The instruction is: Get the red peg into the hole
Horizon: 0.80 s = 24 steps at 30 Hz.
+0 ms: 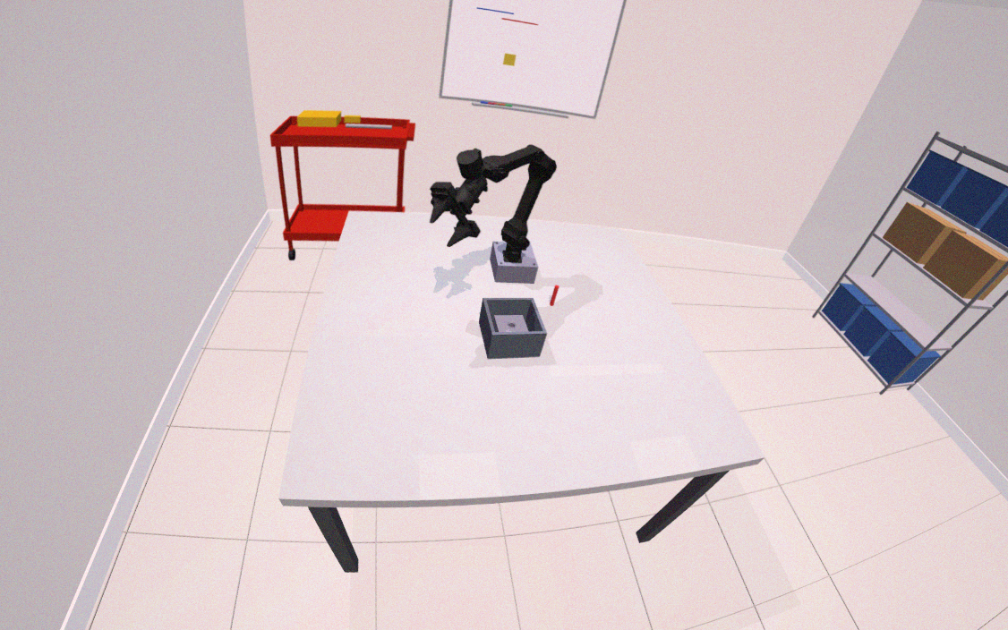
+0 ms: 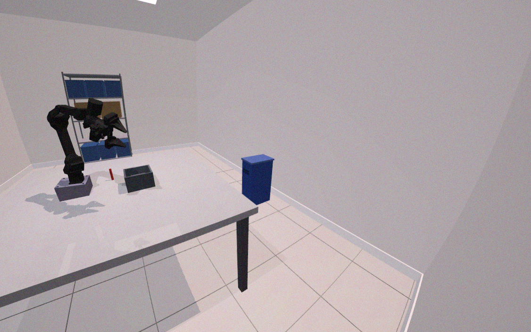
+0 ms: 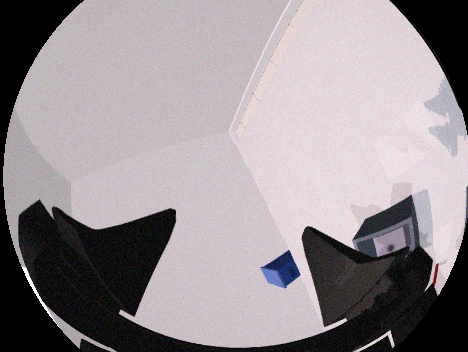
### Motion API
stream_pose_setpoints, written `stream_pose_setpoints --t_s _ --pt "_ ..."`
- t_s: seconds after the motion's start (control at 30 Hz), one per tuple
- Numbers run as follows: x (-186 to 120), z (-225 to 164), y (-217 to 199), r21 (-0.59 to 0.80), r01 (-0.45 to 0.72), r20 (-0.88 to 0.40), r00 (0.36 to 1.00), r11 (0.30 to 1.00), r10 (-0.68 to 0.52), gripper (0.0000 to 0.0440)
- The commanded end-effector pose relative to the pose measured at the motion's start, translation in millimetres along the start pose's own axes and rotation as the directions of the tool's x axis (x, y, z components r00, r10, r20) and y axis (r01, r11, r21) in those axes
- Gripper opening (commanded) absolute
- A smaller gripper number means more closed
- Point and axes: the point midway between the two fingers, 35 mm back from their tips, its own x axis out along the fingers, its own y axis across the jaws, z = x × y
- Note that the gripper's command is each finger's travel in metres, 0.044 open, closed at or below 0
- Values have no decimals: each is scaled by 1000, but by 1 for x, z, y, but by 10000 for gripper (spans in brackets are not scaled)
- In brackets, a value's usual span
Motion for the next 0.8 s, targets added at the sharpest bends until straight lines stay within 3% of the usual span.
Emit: stream_pose_setpoints --t_s 0.0,0.37,0.77 --pt "-6 -31 -17 -72 62 -41 997 995 -65 440" --pt "-28 -107 -105 -289 321 -119 923 902 -366 440" --pt "-81 -146 -205 -517 544 -61 746 661 -663 440"
